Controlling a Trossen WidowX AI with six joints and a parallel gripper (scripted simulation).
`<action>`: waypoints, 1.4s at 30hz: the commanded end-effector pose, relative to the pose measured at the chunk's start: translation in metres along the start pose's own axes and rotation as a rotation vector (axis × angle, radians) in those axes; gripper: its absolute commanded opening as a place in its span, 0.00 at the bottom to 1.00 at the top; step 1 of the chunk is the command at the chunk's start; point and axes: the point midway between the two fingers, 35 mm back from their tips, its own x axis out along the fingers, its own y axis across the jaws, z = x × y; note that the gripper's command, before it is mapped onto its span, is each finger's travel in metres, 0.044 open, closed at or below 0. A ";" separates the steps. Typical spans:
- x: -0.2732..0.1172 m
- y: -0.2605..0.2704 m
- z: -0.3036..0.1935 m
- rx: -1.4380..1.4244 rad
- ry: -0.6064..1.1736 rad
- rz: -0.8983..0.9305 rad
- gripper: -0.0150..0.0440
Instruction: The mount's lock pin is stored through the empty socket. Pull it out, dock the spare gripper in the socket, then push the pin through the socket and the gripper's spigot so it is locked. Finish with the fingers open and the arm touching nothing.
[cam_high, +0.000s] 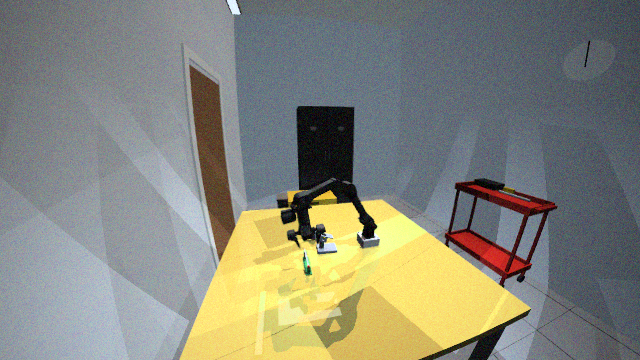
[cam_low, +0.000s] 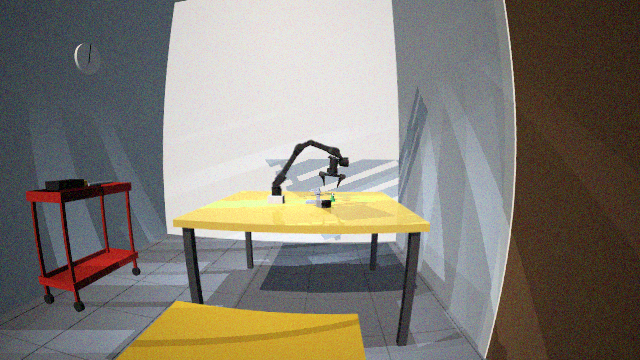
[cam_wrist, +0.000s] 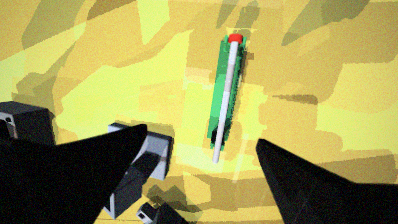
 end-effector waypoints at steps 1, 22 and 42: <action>-0.011 0.001 0.001 0.000 0.000 -0.001 1.00; -0.056 0.001 -0.034 0.324 -0.003 -0.036 1.00; -0.045 0.047 -0.240 2.161 -0.078 -0.163 1.00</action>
